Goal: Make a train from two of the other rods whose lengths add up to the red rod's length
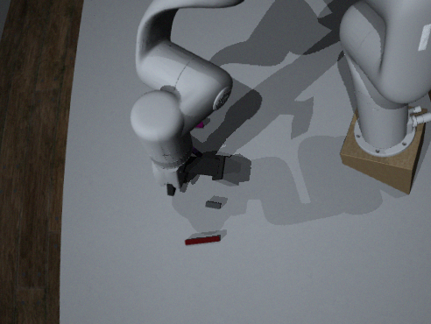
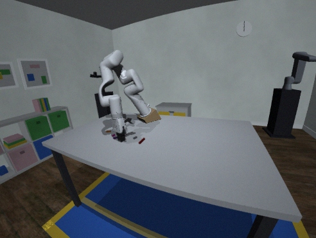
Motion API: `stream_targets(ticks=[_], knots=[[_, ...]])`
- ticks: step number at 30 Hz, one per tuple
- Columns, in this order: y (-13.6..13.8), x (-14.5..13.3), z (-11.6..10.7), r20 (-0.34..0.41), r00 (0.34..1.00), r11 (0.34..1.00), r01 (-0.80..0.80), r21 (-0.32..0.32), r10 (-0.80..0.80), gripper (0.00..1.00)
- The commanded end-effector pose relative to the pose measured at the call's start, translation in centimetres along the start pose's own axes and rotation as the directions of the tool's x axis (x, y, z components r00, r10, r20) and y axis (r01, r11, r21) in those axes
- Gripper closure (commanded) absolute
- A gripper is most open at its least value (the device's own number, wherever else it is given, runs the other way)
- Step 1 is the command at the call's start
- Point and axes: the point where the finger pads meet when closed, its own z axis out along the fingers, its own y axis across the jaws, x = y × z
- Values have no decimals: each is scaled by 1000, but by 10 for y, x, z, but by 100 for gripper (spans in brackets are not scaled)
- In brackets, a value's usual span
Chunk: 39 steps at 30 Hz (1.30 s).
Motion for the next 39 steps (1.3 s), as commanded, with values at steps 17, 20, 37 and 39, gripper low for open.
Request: stream_targets(ticks=[17,20,37,39], knots=[[1,-1,-1,3,1000,1000,0,-2,0,96],[1,-1,-1,3,1000,1000,0,-2,0,96],[1,-1,-1,3,1000,1000,0,-2,0,96],[1,-1,-1,3,1000,1000,0,-2,0,96]])
